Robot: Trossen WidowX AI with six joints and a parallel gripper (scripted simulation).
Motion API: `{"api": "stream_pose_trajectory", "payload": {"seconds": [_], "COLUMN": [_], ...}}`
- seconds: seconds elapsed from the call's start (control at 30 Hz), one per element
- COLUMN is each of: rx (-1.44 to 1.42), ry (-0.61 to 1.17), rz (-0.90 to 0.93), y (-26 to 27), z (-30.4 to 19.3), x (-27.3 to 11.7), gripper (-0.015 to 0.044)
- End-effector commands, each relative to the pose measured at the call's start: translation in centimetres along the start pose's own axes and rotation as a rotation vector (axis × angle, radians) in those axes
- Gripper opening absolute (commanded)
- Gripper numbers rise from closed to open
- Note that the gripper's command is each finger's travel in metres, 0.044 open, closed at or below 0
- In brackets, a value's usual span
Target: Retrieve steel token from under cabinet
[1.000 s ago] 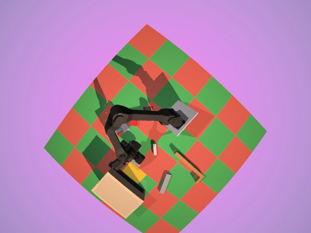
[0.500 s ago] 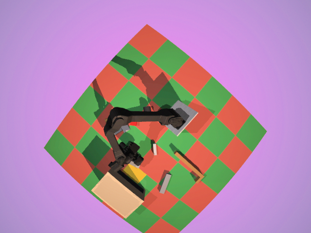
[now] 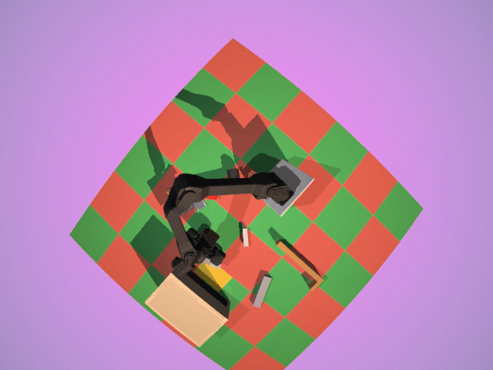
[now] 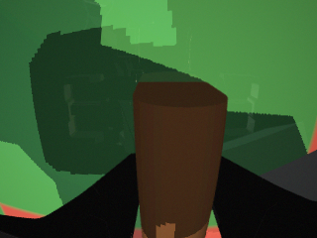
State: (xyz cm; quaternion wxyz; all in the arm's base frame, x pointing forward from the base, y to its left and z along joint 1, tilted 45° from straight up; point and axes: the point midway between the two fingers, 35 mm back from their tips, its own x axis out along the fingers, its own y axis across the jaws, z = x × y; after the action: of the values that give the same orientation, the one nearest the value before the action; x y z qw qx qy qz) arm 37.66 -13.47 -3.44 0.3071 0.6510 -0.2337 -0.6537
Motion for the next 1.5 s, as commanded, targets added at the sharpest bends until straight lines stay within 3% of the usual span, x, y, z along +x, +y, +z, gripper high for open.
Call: {"api": "stream_pose_trajectory", "payload": {"seconds": [0.0, 1.47], "rx": [0.019, 0.02], "ry": [0.012, 0.014], "rz": [0.002, 0.002], "y": [0.2, 0.5], "z": [-1.0, -4.6], "x": [0.0, -0.1], "gripper": [0.0, 0.0]}}
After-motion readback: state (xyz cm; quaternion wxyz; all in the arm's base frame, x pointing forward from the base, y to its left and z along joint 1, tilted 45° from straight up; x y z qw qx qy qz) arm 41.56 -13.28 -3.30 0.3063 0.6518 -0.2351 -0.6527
